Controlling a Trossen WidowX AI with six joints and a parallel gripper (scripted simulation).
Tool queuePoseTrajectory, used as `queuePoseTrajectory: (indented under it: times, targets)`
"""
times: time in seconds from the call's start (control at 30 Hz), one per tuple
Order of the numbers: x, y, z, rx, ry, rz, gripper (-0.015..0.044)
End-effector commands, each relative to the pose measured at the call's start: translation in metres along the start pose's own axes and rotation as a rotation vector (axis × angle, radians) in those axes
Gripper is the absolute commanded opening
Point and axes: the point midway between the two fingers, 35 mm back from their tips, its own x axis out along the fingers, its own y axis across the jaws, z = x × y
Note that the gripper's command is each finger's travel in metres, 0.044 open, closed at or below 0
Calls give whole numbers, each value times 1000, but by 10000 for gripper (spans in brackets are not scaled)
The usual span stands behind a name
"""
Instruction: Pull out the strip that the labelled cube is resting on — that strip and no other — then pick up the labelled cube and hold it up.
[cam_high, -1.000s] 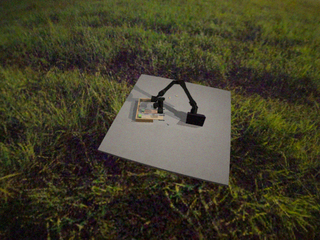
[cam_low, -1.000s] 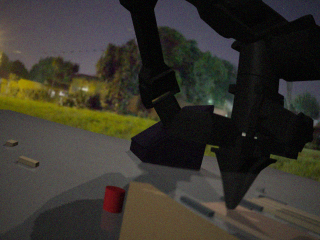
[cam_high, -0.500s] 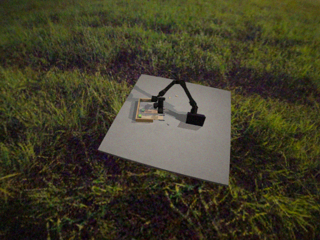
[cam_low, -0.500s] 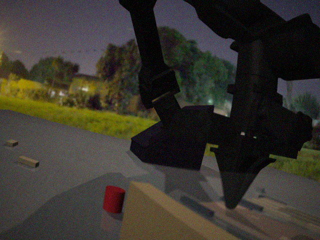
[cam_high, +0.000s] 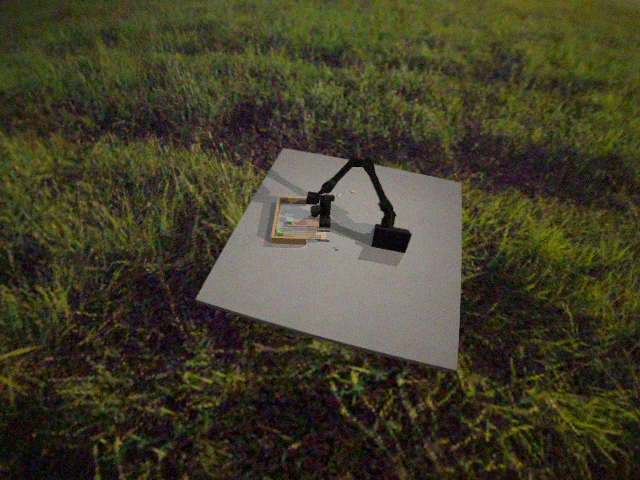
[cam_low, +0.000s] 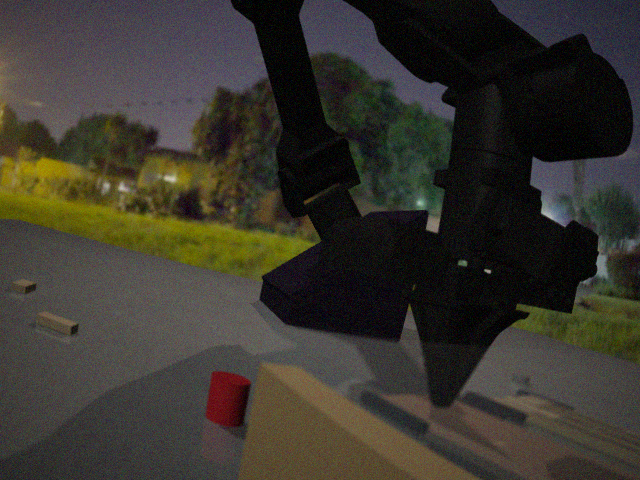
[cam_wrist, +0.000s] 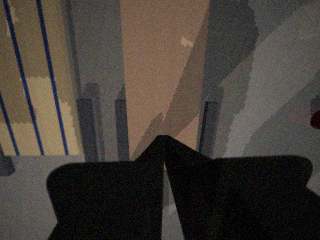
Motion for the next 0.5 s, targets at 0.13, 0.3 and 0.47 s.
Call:
queuePoseTrajectory:
  times: [0.13, 0.3, 0.47]
  targets:
    - [5, 0, -18, -8, 20, -1, 0]
    - [5, 0, -26, -8, 20, -1, 0]
    - [5, 1, -33, -8, 20, -1, 0]
